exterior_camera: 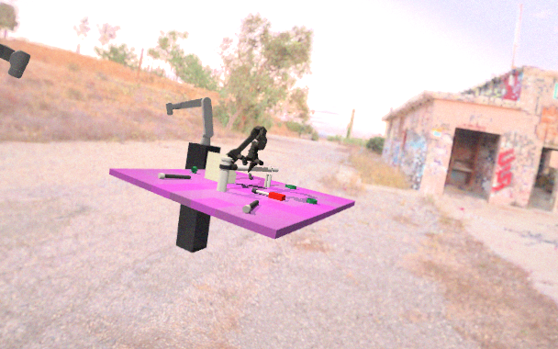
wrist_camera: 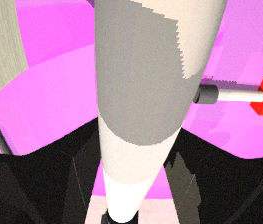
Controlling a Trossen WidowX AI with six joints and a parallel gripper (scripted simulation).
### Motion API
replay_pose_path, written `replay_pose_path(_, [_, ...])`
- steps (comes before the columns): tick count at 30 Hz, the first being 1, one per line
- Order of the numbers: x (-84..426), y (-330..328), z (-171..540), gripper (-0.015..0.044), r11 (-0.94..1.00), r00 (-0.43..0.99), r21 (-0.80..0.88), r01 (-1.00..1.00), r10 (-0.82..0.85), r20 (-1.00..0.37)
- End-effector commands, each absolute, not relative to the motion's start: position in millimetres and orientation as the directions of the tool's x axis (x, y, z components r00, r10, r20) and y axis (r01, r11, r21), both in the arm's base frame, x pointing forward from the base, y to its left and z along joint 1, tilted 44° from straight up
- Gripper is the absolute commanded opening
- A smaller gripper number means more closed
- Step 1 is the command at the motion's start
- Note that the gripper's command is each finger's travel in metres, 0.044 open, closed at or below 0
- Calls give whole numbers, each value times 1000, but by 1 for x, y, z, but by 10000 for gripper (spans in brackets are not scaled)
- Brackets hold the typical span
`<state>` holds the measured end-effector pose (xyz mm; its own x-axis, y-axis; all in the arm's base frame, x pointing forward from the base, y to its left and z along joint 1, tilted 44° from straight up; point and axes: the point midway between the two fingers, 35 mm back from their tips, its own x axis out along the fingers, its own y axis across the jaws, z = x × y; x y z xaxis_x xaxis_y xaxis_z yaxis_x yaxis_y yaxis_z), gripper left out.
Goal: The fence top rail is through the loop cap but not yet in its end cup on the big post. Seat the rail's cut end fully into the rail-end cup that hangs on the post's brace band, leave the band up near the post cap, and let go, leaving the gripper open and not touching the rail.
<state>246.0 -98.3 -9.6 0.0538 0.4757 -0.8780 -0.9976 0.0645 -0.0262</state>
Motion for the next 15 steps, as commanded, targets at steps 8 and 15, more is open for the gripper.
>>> replay_pose_path(8, [246,-109,-11,0,66,56,-28,-997,470,-881])
replay_pose_path(15, [248,-113,-9,0,66,56,-29,-997,470,-881])
